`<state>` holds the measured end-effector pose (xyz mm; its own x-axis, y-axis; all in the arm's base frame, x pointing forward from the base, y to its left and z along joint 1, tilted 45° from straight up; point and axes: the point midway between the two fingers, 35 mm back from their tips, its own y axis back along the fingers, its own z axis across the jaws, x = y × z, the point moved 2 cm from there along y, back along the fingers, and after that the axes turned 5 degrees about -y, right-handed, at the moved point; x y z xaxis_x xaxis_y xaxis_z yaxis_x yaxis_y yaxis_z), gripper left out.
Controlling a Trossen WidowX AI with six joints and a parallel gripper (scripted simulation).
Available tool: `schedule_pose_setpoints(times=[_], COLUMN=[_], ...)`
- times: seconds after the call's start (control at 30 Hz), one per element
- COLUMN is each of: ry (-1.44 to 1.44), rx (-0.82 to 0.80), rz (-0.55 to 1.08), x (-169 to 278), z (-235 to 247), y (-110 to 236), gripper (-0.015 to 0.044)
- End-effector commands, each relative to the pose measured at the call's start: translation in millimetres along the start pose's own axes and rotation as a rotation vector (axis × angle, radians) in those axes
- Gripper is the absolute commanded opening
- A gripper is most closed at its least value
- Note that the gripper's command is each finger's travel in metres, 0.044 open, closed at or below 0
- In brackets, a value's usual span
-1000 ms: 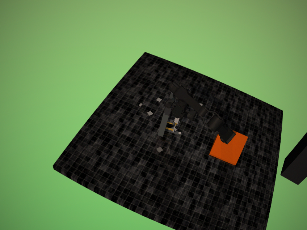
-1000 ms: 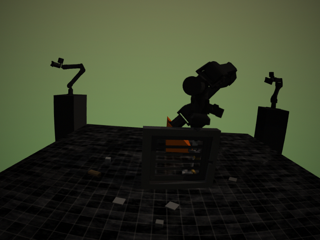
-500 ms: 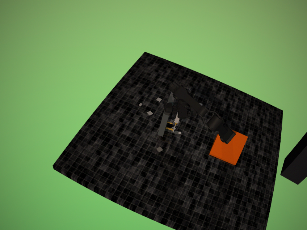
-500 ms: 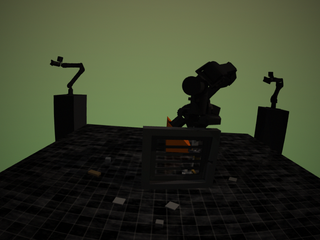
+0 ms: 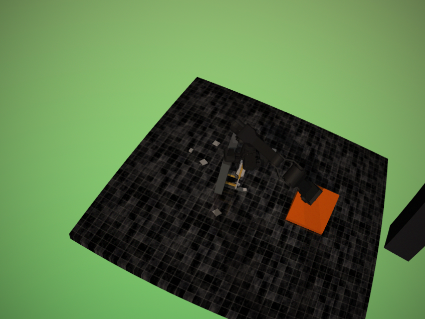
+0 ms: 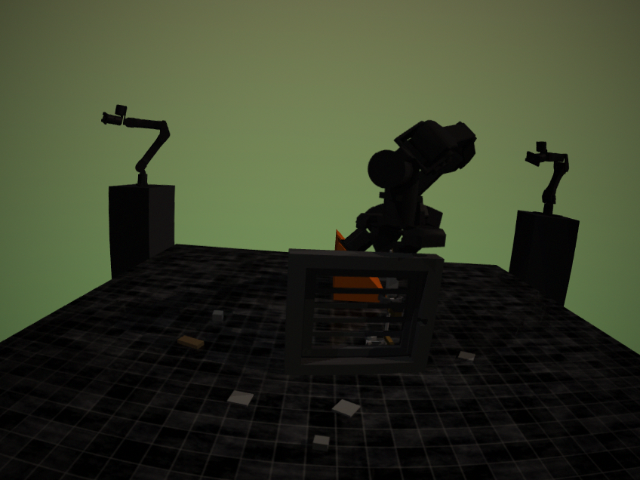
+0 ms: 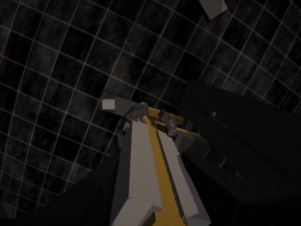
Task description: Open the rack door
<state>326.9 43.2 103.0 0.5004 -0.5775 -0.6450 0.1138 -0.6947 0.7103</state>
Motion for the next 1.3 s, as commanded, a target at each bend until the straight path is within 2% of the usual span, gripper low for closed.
schedule_pose_setpoints(times=[0.0, 0.13, 1.27], ry=[0.006, -0.068, -1.752], rx=[-0.001, 0.000, 0.000], rz=[-0.001, -0.001, -0.001], x=[-0.5, -0.4, -0.2], z=[0.0, 0.0, 0.0], y=[-0.3, -0.2, 0.0], gripper=[0.0284, 0.0293, 0.0293])
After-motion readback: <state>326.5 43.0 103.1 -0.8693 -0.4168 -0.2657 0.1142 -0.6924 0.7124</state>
